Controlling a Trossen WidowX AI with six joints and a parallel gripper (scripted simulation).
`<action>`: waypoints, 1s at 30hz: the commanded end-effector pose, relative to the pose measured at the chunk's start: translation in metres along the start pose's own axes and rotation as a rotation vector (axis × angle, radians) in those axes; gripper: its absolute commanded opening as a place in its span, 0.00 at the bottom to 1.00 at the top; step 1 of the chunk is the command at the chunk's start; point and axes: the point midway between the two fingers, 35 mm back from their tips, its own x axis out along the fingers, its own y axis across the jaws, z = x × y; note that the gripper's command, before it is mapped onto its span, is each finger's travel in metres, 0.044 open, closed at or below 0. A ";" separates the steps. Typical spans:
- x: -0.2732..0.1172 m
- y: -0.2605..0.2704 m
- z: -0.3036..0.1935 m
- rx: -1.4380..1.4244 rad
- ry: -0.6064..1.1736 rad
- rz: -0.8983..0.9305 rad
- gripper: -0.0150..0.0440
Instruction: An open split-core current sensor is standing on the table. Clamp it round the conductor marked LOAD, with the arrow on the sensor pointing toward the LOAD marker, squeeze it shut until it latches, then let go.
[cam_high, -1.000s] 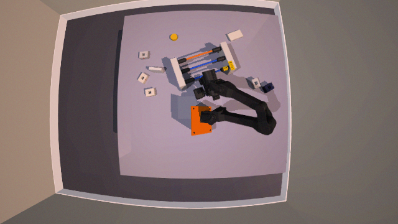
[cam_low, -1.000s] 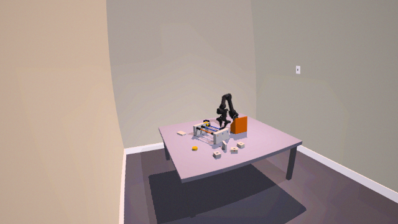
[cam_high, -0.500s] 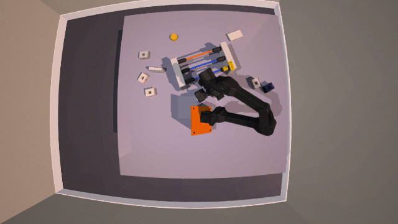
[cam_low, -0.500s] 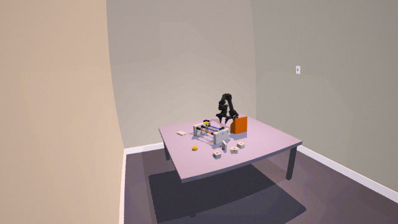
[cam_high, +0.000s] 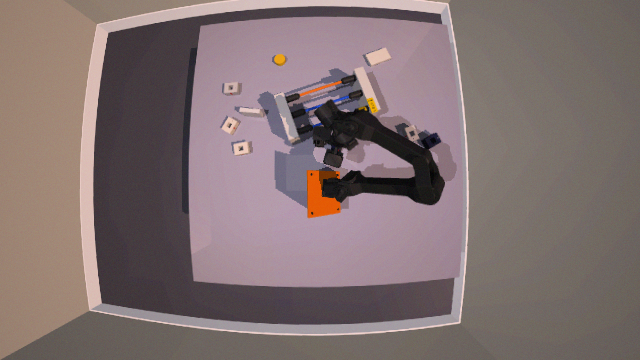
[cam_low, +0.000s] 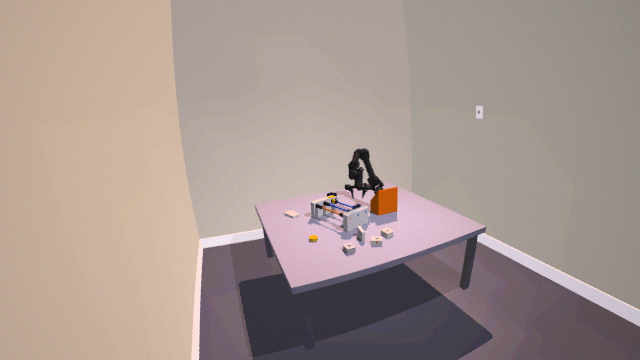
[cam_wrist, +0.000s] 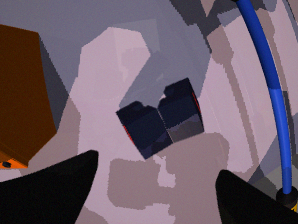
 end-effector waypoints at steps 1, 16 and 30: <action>-0.003 -0.013 0.009 -0.613 0.017 0.095 0.80; 0.008 -0.013 0.009 -0.613 0.015 0.094 0.80; 0.031 -0.011 0.009 -0.613 0.015 0.094 0.80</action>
